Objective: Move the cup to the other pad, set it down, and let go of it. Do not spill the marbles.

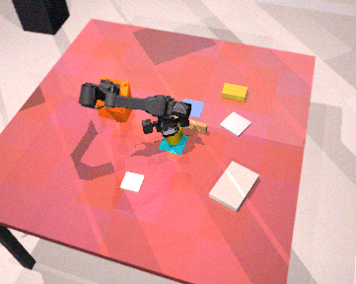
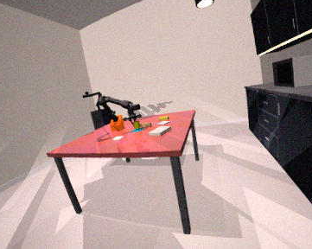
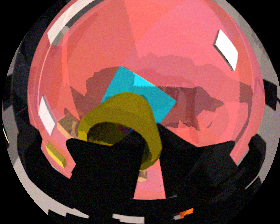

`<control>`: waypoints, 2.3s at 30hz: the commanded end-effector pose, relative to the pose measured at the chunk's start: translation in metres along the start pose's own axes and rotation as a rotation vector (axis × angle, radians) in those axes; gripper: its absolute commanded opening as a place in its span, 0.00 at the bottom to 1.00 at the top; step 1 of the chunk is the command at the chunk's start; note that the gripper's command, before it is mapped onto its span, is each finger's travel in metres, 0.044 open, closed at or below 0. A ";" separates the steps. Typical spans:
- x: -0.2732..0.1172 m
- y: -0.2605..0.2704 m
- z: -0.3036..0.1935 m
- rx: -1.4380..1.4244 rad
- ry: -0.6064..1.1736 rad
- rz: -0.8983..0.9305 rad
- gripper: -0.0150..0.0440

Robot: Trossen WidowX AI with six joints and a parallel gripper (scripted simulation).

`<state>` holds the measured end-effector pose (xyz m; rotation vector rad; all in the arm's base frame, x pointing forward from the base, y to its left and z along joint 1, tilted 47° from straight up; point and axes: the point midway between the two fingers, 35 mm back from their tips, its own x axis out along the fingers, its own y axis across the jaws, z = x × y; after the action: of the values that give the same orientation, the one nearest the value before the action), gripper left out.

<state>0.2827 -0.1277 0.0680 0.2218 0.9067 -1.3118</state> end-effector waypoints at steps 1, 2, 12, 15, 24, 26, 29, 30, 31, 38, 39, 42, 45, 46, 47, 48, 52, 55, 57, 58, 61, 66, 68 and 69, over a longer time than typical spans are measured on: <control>0.006 -0.002 -0.001 -0.006 -0.001 -0.005 0.25; 0.008 -0.002 -0.001 -0.006 -0.001 -0.005 0.25; 0.013 -0.002 0.000 0.000 -0.001 -0.002 0.25; 0.013 -0.002 0.000 0.000 -0.001 -0.002 0.25; 0.013 -0.002 0.000 0.000 -0.001 -0.002 0.34; 0.013 -0.002 0.000 0.000 -0.001 -0.002 0.43; 0.013 -0.002 0.000 0.000 -0.001 -0.002 0.50; 0.013 -0.002 0.000 0.000 -0.001 -0.002 0.50; 0.013 -0.002 0.000 0.000 -0.001 -0.002 0.50; 0.009 -0.001 0.000 0.000 -0.001 -0.002 0.50; 0.008 -0.001 0.000 -0.001 0.000 -0.002 0.50; 0.004 -0.001 0.000 -0.001 0.000 -0.002 0.50; 0.000 0.000 0.000 -0.002 0.001 -0.001 0.50; -0.001 0.000 0.000 -0.002 0.001 -0.001 0.50; -0.003 0.000 0.000 -0.002 0.001 -0.002 0.50; -0.004 0.000 0.000 -0.002 0.001 -0.002 0.50; -0.009 0.000 0.000 -0.003 0.001 -0.002 0.50; -0.014 0.001 -0.001 -0.003 0.002 -0.002 0.50; -0.016 0.001 -0.001 -0.004 0.002 -0.002 0.50; -0.018 0.001 -0.001 -0.004 0.002 -0.002 0.50; -0.022 0.001 -0.001 -0.004 0.001 -0.003 0.50; -0.029 0.001 -0.001 -0.005 0.001 -0.003 0.50; -0.032 0.001 -0.002 -0.006 0.001 -0.004 0.50; -0.033 0.001 -0.002 -0.006 0.001 -0.004 0.50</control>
<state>0.2828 -0.1055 0.0856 0.2117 0.9164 -1.3106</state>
